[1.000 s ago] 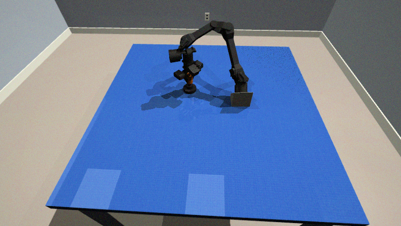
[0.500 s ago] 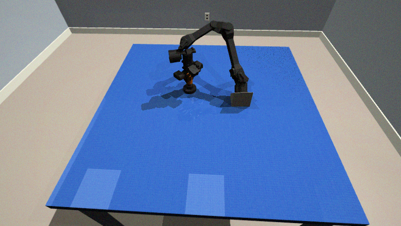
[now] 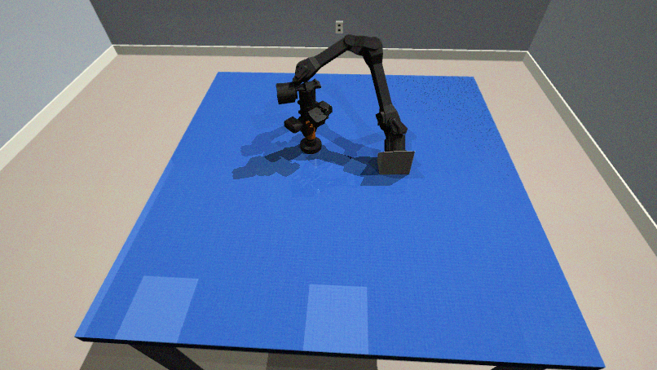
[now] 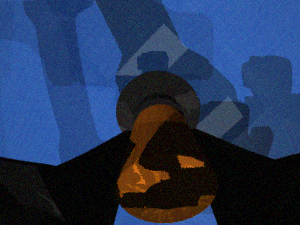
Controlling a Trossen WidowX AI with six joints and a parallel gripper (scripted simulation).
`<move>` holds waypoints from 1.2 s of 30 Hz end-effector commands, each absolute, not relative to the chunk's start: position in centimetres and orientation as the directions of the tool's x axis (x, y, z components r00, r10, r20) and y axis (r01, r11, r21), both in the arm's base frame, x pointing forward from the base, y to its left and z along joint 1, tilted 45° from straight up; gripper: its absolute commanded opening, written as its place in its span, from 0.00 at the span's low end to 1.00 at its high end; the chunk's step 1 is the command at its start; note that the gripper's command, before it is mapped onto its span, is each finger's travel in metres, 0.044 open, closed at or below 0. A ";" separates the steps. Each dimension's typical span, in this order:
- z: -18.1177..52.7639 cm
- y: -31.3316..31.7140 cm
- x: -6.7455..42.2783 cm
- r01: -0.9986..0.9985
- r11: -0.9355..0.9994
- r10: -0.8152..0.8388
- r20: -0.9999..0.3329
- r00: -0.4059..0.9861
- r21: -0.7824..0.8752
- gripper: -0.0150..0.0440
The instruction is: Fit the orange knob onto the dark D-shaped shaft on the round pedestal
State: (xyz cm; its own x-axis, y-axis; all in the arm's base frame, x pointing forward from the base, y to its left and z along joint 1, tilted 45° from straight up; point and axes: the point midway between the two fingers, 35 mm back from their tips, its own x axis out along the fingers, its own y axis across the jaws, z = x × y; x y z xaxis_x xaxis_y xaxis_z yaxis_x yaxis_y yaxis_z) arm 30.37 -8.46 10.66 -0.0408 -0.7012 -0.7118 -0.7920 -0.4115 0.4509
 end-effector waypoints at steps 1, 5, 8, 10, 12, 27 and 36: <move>10.4 -8.7 30.3 -0.788 -0.413 -0.704 -0.709 -0.042 0.456 0.25; 10.2 -8.8 30.2 -0.788 -0.413 -0.704 -0.709 -0.042 0.456 0.25; 10.0 -9.0 30.1 -0.788 -0.413 -0.704 -0.709 -0.042 0.456 0.25; 9.9 -9.1 30.1 -0.788 -0.413 -0.704 -0.709 -0.042 0.456 0.25; 9.9 -9.2 30.1 -0.788 -0.413 -0.704 -0.709 -0.042 0.456 0.25; 10.0 -9.1 30.2 -0.792 -0.410 -0.702 -0.711 -0.043 0.452 0.57; 10.0 -9.1 30.2 -0.792 -0.410 -0.702 -0.711 -0.043 0.452 0.97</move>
